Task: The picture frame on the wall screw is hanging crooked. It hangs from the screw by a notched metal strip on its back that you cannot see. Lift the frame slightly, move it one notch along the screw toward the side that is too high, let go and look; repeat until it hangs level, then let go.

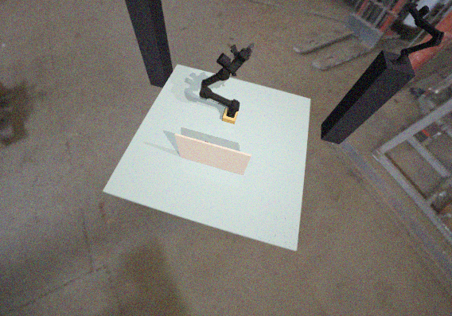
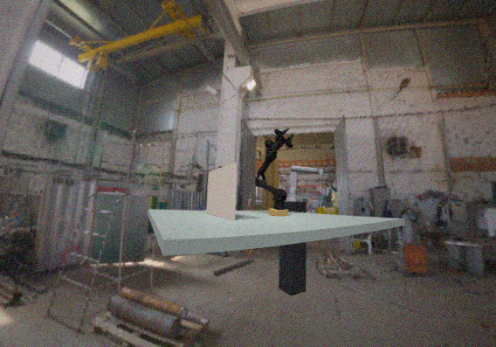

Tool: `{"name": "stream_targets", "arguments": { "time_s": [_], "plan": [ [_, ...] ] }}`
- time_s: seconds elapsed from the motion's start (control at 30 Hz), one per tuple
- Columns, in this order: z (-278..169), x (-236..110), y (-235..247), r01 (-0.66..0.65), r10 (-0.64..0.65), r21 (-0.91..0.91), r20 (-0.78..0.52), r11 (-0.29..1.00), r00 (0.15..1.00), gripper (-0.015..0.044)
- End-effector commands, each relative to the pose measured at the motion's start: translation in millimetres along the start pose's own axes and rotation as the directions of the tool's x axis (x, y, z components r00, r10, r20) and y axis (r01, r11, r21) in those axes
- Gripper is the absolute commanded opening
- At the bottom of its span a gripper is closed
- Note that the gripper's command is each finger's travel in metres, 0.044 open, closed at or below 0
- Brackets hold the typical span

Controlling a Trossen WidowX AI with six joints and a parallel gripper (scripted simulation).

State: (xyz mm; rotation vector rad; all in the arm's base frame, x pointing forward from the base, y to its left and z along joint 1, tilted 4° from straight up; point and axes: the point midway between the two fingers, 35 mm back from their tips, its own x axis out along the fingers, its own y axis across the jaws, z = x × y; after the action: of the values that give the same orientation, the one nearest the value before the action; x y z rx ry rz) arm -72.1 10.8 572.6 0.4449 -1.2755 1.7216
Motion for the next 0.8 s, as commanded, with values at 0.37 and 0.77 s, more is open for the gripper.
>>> {"name": "stream_targets", "arguments": {
  "time_s": [0.37, 0.77],
  "plan": [
    [-155, -75, -18, 0.553, -0.463, 0.006, -0.539, 0.833, 0.703, 0.0260],
    [-214, -219, -50, 0.943, -0.796, -0.155, -0.586, 0.296, 0.154, 0.0260]
  ]
}}
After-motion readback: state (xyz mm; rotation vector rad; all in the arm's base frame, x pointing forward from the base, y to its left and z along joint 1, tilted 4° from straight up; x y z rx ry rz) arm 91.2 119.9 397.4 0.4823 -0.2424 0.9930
